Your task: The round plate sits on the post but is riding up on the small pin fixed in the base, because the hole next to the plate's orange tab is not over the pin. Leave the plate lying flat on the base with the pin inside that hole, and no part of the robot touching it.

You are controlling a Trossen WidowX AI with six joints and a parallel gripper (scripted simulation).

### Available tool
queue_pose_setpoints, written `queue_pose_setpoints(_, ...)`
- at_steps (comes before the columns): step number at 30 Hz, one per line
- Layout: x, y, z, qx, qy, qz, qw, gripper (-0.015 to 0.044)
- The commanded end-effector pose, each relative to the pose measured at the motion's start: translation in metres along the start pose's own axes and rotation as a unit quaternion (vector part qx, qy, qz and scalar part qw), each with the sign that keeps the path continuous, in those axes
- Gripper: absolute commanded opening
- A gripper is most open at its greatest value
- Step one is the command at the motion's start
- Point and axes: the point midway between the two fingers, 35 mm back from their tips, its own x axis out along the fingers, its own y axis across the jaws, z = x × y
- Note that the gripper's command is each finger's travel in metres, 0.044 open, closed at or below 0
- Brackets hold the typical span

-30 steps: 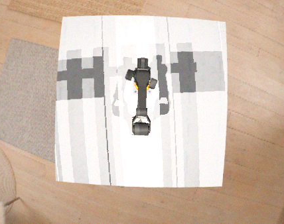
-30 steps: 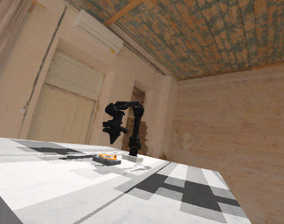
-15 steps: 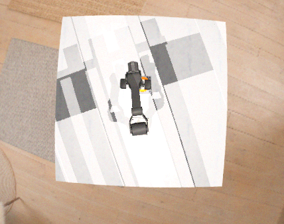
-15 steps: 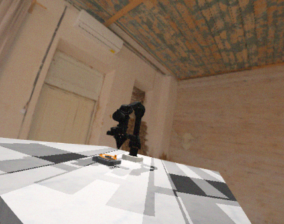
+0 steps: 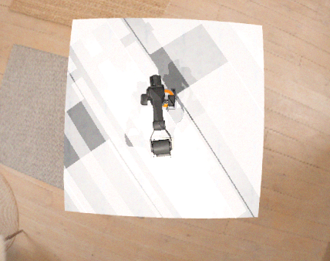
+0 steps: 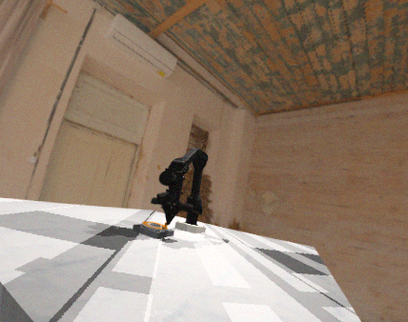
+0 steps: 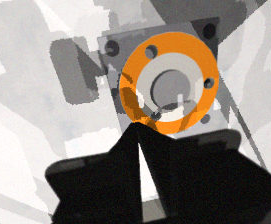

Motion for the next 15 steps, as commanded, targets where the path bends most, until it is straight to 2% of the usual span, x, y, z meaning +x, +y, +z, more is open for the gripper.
queue_pose_setpoints(1, 0.003, -0.003, -0.005, -0.003, 0.004, -0.002, 1.000, 0.0000)
queue_pose_setpoints(15, 0.005, -0.016, -0.017, -0.003, 0.004, -0.003, 1.000, 0.0000)
